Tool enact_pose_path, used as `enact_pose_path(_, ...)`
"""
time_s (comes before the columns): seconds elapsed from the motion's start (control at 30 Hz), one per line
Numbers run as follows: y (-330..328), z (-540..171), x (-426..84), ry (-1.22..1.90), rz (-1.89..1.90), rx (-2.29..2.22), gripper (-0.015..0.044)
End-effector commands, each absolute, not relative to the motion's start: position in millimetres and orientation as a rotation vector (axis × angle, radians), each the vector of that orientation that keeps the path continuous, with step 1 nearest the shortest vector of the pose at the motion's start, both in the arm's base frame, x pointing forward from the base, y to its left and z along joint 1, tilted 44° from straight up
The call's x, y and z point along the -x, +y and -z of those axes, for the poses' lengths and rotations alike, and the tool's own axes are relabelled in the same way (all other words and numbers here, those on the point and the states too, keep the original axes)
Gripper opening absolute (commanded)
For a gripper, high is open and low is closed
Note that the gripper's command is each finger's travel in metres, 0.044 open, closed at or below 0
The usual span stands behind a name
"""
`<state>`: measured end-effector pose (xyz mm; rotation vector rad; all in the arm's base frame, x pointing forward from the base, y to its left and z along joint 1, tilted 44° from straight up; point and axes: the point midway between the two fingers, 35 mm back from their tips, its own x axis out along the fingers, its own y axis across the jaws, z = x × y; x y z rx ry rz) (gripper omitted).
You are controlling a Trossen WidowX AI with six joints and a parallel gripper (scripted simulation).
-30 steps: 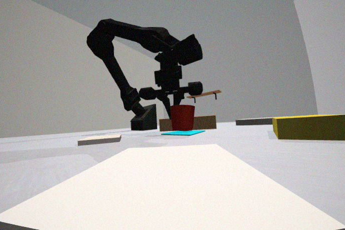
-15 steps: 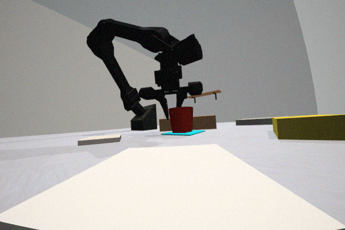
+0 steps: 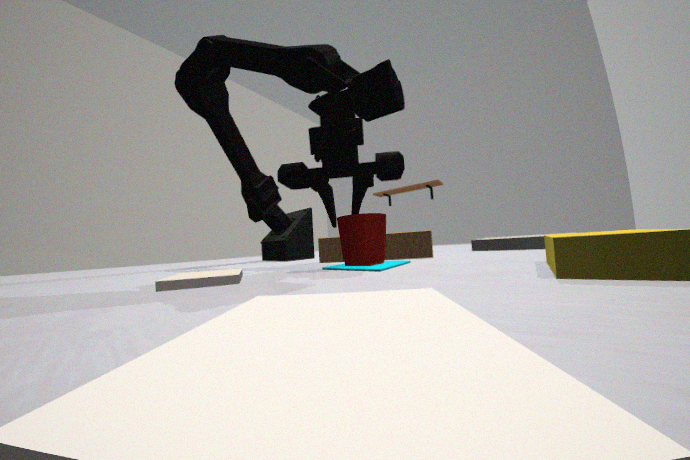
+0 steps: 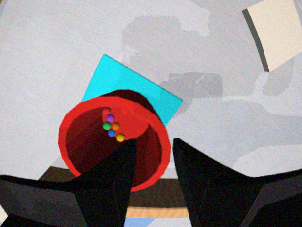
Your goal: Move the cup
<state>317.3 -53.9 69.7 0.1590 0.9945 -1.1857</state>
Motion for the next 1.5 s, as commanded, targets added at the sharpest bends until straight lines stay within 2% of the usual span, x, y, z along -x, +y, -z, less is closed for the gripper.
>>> enact_pose_path(0.0, -48.9, -74.8, -318.6, 0.991, 1.183, -0.167, 0.0128)
enact_pose_path(0.63, -30.1, -93.4, -314.4, 0.992, 1.183, -0.162, 0.0128)
enact_pose_path(1.03, -28.4, -94.5, -314.7, 0.995, 1.183, -0.155, 0.044)
enact_pose_path(1.47, 4.0, -127.1, -313.6, 0.995, 1.182, -0.162, 0.044)
